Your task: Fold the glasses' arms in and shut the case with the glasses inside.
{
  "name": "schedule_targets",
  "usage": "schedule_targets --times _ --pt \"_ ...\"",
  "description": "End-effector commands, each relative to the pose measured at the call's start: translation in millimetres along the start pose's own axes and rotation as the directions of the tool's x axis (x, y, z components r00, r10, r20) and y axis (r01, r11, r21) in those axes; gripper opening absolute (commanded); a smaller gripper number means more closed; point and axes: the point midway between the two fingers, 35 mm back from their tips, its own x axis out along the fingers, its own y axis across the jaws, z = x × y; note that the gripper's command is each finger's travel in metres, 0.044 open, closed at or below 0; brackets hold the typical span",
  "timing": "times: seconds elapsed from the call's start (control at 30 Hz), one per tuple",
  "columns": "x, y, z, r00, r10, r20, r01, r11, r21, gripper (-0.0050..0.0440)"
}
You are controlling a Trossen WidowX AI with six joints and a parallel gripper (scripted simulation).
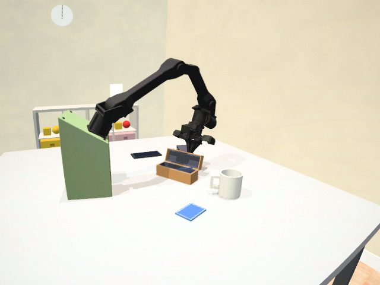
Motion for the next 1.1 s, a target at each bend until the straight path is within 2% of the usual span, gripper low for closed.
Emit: schedule_targets --times 0.0,1.07 --pt "3 0 4 1.0 0.002 0.011 -0.002 1.0 0.001 0.0" --pt "6 0 31 1.0 0.002 0.011 -0.002 1.0 0.001 0.0"
